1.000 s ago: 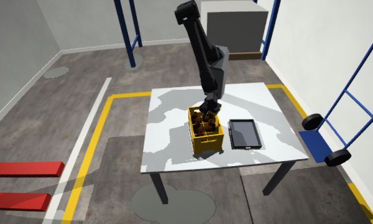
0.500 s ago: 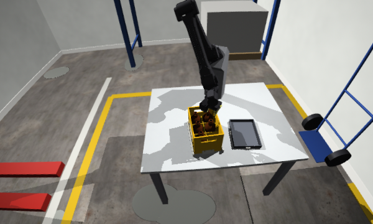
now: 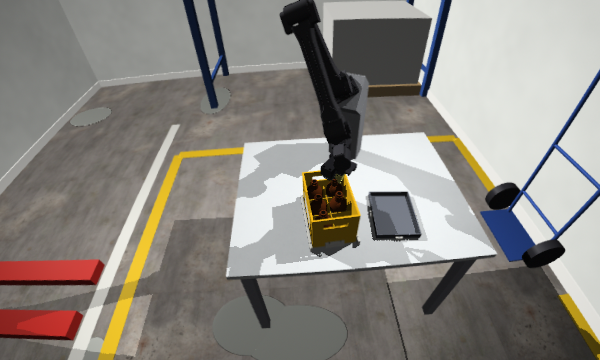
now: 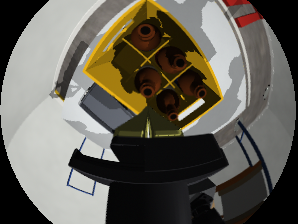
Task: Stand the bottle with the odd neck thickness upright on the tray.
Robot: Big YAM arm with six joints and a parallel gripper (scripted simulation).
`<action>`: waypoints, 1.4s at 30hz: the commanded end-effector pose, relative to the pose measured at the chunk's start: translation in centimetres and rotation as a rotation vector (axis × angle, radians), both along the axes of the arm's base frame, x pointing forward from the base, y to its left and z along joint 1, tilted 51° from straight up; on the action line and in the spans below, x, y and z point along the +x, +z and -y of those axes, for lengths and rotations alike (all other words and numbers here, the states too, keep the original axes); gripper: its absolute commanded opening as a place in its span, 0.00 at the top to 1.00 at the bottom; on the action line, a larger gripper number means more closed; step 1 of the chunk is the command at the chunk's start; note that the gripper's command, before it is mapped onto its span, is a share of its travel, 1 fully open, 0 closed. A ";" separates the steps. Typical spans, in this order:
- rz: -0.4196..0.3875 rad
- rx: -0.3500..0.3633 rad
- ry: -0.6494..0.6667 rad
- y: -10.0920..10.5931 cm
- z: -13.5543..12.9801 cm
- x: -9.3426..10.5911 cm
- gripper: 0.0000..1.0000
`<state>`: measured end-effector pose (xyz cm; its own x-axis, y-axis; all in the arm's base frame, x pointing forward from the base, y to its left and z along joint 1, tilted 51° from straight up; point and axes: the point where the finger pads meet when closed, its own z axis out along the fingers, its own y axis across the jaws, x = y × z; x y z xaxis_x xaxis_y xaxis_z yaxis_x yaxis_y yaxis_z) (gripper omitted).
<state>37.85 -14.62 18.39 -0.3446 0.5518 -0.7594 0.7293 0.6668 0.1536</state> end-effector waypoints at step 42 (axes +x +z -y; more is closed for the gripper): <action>0.011 -0.012 0.016 10.0 6.2 5.2 0.39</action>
<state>41.96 -20.95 27.46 -0.3404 0.5542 -0.7596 0.7319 0.6633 0.1560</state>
